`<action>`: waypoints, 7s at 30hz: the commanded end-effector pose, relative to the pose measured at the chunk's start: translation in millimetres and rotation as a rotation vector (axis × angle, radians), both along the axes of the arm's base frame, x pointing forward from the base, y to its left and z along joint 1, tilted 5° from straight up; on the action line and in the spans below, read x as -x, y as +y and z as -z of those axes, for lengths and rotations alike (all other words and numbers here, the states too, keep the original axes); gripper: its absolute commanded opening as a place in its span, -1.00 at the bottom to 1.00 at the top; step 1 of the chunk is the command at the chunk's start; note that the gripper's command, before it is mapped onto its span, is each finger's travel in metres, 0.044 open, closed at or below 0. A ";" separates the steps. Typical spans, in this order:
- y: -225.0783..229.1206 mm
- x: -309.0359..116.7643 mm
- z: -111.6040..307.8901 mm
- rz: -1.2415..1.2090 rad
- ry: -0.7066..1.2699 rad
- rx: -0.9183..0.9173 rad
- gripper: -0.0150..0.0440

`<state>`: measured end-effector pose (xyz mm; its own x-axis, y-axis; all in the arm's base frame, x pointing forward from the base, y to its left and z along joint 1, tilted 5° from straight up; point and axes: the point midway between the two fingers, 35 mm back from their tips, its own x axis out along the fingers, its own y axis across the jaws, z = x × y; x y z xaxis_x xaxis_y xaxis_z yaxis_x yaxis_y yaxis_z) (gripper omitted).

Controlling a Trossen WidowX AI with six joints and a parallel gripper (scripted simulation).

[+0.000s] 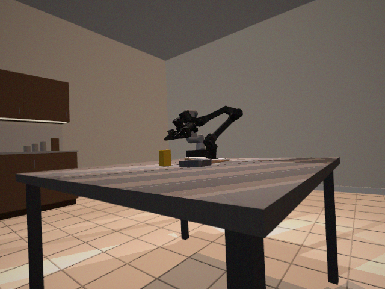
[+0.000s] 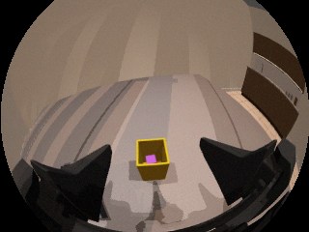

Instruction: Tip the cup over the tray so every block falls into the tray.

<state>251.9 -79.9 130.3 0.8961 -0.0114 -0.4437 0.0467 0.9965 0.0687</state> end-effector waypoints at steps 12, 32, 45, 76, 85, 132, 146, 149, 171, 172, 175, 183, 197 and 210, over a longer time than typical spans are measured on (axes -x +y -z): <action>-4.7 -0.6 45.0 0.003 0.001 0.014 1.00; 1.0 -2.9 82.9 0.003 0.002 0.013 1.00; 2.2 -20.5 93.1 0.003 0.000 0.013 1.00; 0.7 -60.5 113.5 0.003 -0.003 0.013 0.91; 0.7 -60.5 113.5 0.003 -0.003 0.013 0.59; -1.2 -61.9 68.6 0.003 -0.004 0.013 -0.49; 7.5 -65.3 55.7 -0.020 -0.006 0.013 -0.49; 20.1 -67.0 53.7 -0.049 -0.007 0.012 -0.49; 111.6 -63.3 39.6 -0.258 -0.021 0.001 -0.49; 115.7 -62.5 39.0 -0.268 -0.021 0.001 -0.49; 127.7 -59.7 37.2 -0.296 -0.023 -0.001 -0.49; 158.7 -49.9 32.3 -0.372 -0.029 -0.008 -0.49; 203.6 -28.4 25.0 -0.491 -0.039 -0.021 -0.49; 204.1 -28.6 25.6 -0.401 0.005 -0.205 -0.49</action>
<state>280.1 124.7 104.7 0.8063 0.4295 -0.4067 -0.3742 0.9029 0.2116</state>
